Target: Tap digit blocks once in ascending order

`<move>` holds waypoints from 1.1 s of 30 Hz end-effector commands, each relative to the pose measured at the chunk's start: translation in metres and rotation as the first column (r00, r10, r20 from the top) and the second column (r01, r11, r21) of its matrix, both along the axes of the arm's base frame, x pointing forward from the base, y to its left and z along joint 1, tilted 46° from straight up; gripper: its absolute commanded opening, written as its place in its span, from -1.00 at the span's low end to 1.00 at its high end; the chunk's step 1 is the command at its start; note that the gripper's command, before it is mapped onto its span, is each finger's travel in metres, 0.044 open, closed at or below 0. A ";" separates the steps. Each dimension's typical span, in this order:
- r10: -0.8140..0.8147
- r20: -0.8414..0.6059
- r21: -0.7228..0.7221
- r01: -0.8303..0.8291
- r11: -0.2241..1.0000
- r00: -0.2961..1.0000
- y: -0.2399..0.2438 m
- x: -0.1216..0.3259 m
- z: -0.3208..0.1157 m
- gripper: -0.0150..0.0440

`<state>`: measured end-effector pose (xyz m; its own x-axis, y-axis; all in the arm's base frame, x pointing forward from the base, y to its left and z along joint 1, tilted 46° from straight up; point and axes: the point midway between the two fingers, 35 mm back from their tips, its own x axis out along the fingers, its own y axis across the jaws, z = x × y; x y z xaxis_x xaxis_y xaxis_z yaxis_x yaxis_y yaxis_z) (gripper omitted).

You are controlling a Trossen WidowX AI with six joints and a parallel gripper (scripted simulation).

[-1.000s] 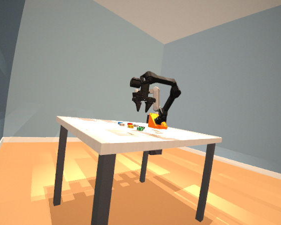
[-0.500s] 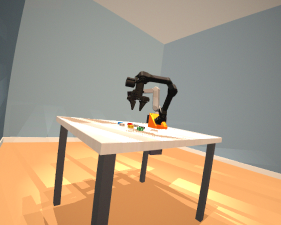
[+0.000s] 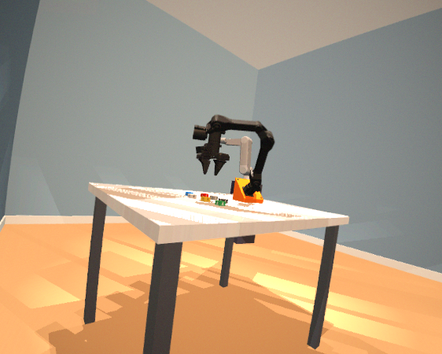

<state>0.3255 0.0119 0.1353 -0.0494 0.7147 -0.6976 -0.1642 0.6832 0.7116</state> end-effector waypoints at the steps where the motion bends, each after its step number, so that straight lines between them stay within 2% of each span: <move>1: 0.002 0.008 -0.001 -0.002 1.000 1.000 -0.001 0.000 0.001 0.86; 10: 0.001 0.009 -0.002 -0.001 1.000 1.000 -0.006 0.005 -0.005 0.86; 17: 0.002 0.012 -0.006 -0.002 1.000 1.000 -0.061 0.038 -0.062 0.86; 33: 0.002 0.012 -0.005 -0.002 1.000 1.000 -0.063 0.038 -0.064 0.86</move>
